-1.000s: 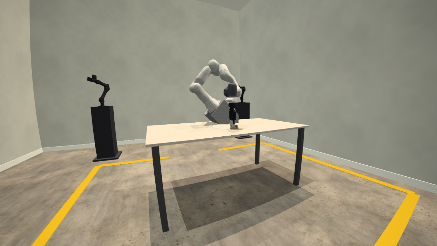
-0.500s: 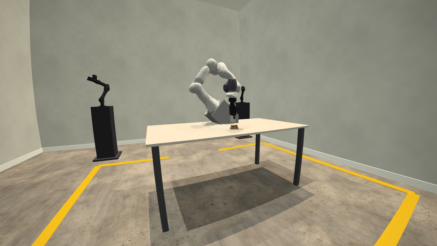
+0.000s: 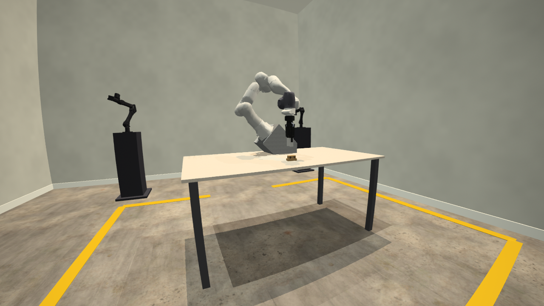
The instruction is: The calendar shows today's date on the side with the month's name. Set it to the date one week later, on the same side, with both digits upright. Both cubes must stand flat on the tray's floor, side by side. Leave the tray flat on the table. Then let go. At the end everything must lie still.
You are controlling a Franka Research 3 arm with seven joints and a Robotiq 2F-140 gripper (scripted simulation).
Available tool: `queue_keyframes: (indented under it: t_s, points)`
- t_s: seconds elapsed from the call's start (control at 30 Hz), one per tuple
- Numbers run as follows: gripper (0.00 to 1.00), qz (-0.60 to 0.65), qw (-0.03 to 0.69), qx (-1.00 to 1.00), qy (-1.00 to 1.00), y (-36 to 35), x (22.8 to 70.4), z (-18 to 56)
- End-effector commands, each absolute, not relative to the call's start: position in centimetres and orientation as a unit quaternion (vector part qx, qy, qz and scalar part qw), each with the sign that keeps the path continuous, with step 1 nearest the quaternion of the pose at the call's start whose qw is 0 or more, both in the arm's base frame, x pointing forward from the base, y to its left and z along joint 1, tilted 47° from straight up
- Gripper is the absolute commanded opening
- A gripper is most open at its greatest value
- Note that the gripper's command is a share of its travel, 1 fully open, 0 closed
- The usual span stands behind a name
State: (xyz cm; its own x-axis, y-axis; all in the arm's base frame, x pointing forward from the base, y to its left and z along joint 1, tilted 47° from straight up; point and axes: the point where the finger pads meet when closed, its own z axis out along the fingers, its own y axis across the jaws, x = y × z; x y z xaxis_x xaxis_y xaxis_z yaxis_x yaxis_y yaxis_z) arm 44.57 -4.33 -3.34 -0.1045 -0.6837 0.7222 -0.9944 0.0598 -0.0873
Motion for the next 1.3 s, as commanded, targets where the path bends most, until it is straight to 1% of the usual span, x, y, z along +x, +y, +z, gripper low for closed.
queue_keyframes:
  t_s: [0.0,0.77,1.27]
  points:
    - [1.00,0.298,0.263,0.609,-0.686,-4.5,44.1,-3.3]
    - [1.00,0.298,0.263,0.609,-0.686,-4.4,44.1,-3.1]
    - [1.00,0.298,0.263,0.609,-0.686,-1.7,44.1,-0.6]
